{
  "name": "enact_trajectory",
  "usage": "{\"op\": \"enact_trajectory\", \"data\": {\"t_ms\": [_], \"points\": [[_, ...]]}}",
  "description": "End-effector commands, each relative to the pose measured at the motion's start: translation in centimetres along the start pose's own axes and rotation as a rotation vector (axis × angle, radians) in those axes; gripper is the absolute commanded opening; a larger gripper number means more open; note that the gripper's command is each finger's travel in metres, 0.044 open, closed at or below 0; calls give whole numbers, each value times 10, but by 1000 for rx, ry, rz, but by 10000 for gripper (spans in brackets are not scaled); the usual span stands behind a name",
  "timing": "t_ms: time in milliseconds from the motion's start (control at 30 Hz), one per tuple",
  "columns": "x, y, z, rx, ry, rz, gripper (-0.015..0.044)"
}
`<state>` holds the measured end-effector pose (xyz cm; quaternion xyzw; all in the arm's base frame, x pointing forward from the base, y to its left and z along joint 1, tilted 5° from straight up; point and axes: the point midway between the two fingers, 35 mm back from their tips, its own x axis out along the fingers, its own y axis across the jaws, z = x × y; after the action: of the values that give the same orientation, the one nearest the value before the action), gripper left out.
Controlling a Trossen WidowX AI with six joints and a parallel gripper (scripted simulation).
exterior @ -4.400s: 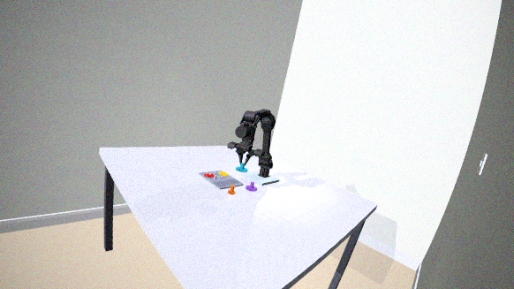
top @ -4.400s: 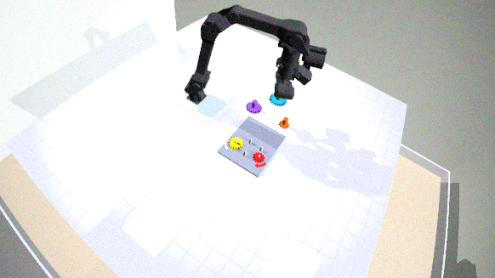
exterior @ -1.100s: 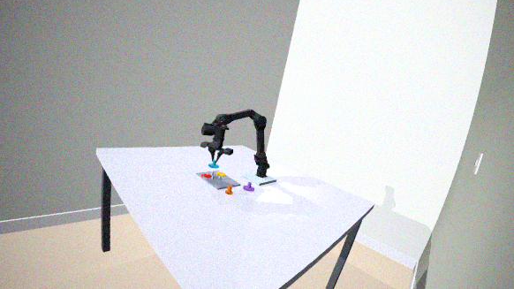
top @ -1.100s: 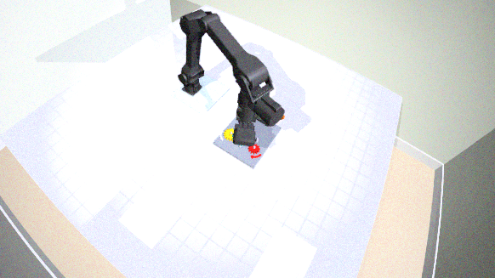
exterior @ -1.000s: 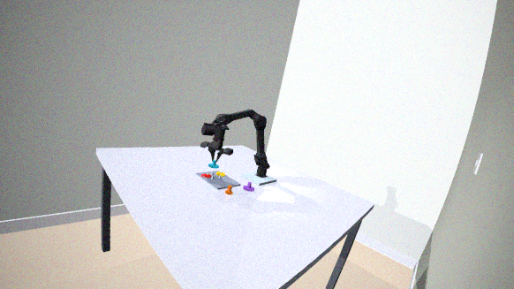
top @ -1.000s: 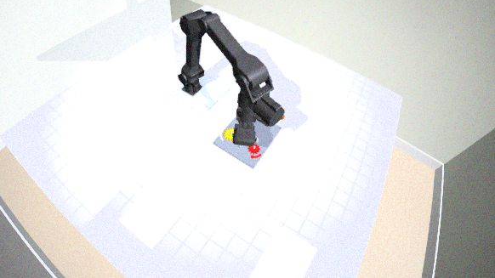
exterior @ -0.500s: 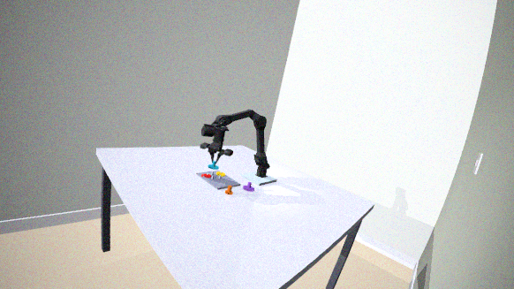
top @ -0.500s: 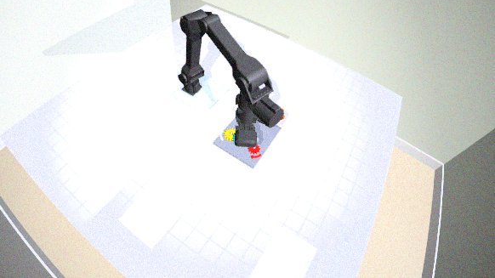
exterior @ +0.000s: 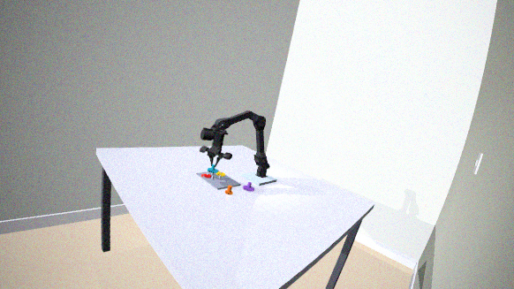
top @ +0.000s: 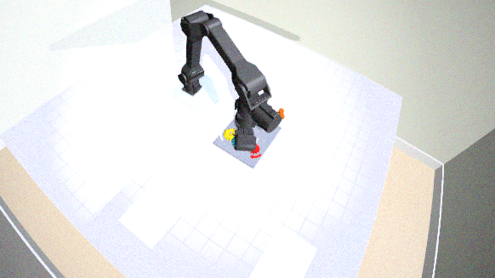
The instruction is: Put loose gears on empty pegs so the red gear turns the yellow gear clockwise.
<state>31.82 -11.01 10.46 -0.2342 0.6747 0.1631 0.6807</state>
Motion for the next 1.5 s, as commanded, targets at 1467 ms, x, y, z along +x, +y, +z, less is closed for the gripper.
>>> {"op": "enact_trajectory", "data": {"t_ms": [1467], "points": [[21,0,0,-19,4,-1,53]]}}
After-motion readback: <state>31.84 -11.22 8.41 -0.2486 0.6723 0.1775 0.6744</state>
